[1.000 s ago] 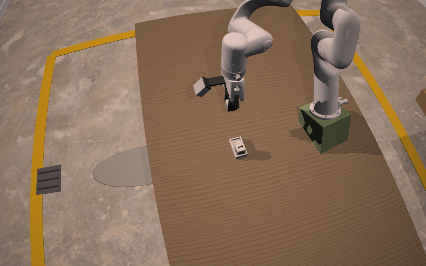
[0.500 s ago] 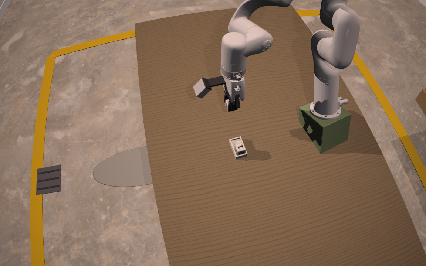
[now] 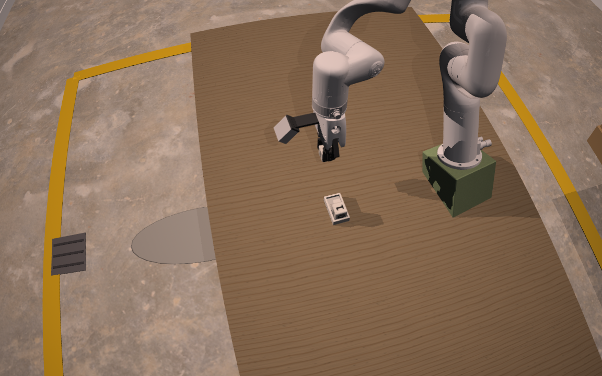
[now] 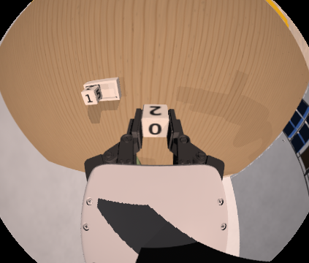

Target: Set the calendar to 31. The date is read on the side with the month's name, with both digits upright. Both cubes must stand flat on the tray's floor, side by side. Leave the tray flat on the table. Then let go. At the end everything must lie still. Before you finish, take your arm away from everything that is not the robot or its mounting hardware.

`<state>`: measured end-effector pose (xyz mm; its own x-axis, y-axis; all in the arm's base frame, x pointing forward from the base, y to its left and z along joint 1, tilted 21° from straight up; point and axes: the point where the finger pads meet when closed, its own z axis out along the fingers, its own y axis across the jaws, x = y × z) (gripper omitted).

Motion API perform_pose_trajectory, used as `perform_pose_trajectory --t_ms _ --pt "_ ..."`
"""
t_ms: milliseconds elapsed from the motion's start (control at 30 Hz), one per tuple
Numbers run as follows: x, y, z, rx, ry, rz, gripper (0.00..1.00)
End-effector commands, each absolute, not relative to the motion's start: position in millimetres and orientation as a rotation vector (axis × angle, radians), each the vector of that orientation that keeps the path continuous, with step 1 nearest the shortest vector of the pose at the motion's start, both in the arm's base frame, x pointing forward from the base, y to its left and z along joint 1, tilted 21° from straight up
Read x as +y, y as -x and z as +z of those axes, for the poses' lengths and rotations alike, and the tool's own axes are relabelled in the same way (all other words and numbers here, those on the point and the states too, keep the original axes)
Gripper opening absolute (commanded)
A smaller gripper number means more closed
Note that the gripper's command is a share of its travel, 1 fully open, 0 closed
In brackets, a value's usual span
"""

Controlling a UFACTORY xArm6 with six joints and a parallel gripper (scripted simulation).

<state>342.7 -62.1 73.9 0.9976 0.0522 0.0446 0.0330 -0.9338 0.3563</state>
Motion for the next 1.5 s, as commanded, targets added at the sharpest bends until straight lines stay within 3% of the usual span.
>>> perform_pose_trajectory --t_ms 0,400,1467 --pt "-68.9 -346.6 57.2 0.061 -2.775 0.083 0.27" --pt "-86.6 -350.0 10.4 0.061 -2.775 0.083 0.27" --pt "-90.2 -350.7 1.0 0.061 -2.775 0.083 0.27"
